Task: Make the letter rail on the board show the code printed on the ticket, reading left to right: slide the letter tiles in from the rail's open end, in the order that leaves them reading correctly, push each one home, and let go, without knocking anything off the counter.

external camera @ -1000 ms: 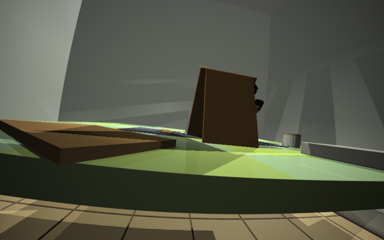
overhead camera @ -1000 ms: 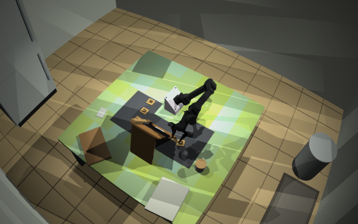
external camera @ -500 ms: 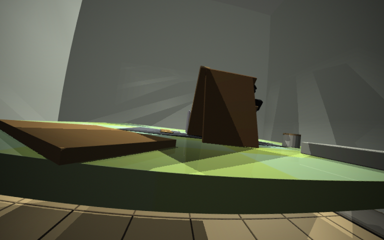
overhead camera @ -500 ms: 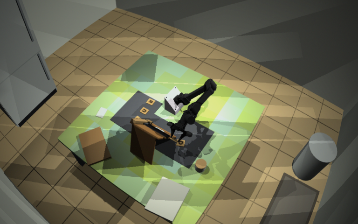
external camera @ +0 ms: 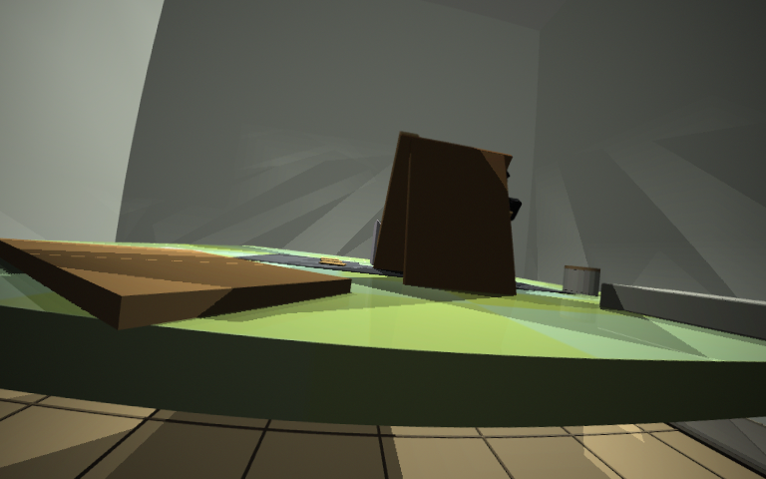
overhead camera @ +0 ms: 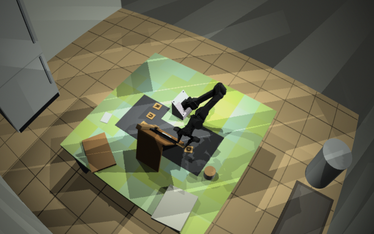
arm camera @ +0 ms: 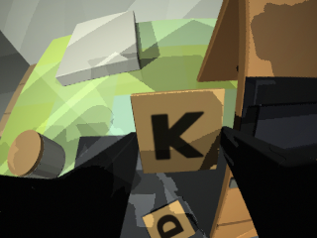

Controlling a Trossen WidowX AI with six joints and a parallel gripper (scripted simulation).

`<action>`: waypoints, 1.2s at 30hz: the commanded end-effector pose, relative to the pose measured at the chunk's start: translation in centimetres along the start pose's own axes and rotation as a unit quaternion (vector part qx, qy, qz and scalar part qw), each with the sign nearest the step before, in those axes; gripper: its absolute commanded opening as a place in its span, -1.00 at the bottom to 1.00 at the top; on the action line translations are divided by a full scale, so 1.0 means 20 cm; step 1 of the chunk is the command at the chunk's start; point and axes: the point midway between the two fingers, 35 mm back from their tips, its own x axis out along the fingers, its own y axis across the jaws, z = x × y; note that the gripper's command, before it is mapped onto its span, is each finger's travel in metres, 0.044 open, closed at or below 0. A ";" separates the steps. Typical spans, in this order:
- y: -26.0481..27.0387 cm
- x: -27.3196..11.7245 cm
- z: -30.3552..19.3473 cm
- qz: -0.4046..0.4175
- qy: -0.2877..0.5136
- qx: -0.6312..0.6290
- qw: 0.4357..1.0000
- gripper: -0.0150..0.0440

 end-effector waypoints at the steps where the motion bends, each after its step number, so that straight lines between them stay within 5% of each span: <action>1: -0.01 0.00 -0.01 0.000 0.002 -0.001 1.000 -0.49; 36: -0.10 0.00 -0.01 0.000 0.003 -0.002 1.000 -0.49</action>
